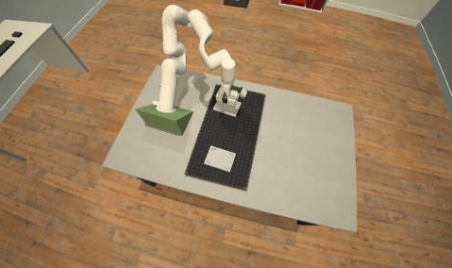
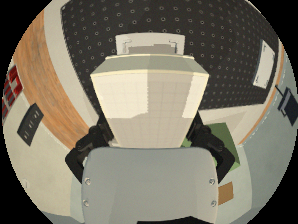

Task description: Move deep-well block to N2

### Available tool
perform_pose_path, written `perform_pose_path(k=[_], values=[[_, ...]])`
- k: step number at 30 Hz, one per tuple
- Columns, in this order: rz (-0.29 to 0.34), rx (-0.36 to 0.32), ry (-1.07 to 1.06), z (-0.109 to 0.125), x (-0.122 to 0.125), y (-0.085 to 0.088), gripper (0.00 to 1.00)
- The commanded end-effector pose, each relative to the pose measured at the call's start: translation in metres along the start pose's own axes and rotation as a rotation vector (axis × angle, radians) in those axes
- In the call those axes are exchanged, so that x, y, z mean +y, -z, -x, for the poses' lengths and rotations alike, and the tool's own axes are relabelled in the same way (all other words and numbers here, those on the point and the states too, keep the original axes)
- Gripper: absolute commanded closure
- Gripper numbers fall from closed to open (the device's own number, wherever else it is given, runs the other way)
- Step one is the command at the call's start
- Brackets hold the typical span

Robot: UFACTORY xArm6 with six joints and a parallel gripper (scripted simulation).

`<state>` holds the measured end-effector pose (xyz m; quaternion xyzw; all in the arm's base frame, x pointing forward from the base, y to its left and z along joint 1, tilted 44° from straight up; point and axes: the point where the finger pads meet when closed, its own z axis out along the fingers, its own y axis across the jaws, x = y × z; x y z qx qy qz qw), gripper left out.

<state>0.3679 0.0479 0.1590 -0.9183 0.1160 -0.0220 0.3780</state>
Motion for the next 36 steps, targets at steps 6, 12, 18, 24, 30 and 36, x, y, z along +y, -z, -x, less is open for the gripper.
perform_pose_path(k=[6, 12, 18, 24, 30, 36], values=[[0.000, 0.003, 0.001, -0.001, 0.000, -0.004, 1.00], [0.000, 0.003, 0.001, -0.001, 0.000, -0.012, 1.00], [0.000, 0.003, 0.001, -0.001, 0.000, -0.021, 1.00], [0.000, 0.003, 0.001, -0.001, 0.000, -0.031, 1.00], [0.000, 0.003, 0.001, -0.001, 0.000, -0.037, 1.00], [0.000, 0.003, 0.001, -0.001, 0.000, -0.047, 1.00]])
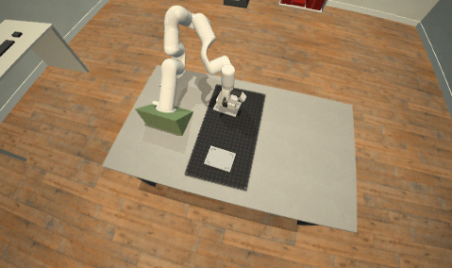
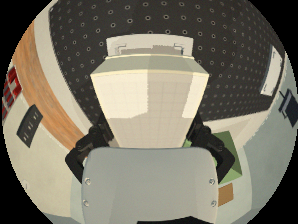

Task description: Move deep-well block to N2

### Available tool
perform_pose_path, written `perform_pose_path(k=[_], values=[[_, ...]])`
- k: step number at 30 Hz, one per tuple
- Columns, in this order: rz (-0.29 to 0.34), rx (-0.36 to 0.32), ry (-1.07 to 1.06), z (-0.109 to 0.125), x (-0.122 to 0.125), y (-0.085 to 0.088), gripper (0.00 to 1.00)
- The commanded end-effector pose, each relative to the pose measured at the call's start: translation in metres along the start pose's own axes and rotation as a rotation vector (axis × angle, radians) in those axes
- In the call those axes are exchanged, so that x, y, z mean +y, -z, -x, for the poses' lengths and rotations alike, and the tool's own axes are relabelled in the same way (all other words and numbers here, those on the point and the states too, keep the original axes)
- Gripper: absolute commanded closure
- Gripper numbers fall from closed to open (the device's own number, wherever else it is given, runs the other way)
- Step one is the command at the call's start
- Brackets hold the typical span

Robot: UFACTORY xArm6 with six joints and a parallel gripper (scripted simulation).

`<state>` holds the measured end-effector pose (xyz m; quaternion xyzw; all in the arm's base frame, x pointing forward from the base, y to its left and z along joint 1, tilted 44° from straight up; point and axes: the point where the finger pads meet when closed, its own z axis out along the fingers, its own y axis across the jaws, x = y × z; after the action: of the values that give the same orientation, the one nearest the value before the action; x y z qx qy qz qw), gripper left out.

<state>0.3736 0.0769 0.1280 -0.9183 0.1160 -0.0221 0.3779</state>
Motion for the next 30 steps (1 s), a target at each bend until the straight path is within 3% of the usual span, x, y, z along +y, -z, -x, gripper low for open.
perform_pose_path(k=[1, 18, 30], values=[[0.000, 0.003, 0.001, -0.001, 0.000, -0.006, 1.00], [0.000, 0.003, 0.001, -0.001, 0.000, -0.031, 1.00], [0.000, 0.003, 0.001, -0.001, 0.000, -0.032, 1.00]])
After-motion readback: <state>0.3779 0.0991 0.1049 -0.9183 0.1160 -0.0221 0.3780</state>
